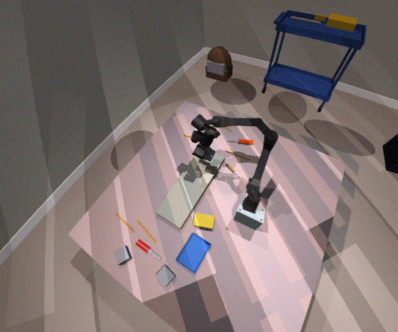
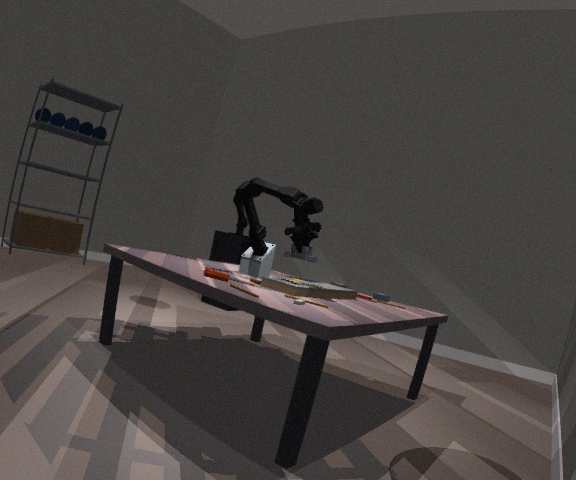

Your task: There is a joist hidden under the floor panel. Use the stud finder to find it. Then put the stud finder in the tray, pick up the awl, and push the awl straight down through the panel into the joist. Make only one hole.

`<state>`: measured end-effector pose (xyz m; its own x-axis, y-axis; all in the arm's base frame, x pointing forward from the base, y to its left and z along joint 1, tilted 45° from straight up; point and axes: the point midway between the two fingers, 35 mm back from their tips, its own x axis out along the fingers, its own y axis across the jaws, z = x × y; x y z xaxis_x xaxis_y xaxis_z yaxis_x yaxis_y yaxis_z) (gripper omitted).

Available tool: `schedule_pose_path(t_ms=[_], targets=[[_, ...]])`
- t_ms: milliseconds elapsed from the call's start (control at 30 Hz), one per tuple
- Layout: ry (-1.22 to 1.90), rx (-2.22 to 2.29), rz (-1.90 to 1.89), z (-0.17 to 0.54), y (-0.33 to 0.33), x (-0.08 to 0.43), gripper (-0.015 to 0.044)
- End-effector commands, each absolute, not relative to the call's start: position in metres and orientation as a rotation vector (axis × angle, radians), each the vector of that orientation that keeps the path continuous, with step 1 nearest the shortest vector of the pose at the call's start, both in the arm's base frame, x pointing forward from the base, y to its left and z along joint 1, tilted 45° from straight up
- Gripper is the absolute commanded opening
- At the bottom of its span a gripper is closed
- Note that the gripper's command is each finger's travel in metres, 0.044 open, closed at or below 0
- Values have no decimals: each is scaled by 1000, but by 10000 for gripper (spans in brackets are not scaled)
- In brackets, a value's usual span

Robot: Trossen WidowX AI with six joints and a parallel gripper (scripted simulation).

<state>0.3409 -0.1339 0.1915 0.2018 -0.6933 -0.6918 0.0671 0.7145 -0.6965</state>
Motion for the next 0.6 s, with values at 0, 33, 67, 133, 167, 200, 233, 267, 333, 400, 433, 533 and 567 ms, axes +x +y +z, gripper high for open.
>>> schedule_pose_path(t_ms=[0,33,67,133,167,200,233,267,333,400,433,533,567], targets=[[1294,-644,-460,166,-103,360,0],[1300,-655,-433,159,-96,364,0],[1307,-666,-407,153,-88,368,0],[1321,-689,-355,140,-73,374,0],[1327,-700,-329,134,-66,376,0],[1334,-712,-304,127,-58,379,0],[1340,-723,-278,121,-51,381,0],[1347,-735,-253,114,-43,383,0],[1359,-759,-202,101,-27,386,0],[1372,-782,-152,88,-12,388,0],[1378,-794,-127,82,-4,388,0],[1397,-831,-53,62,19,388,0],[1403,-843,-29,55,27,388,0]])
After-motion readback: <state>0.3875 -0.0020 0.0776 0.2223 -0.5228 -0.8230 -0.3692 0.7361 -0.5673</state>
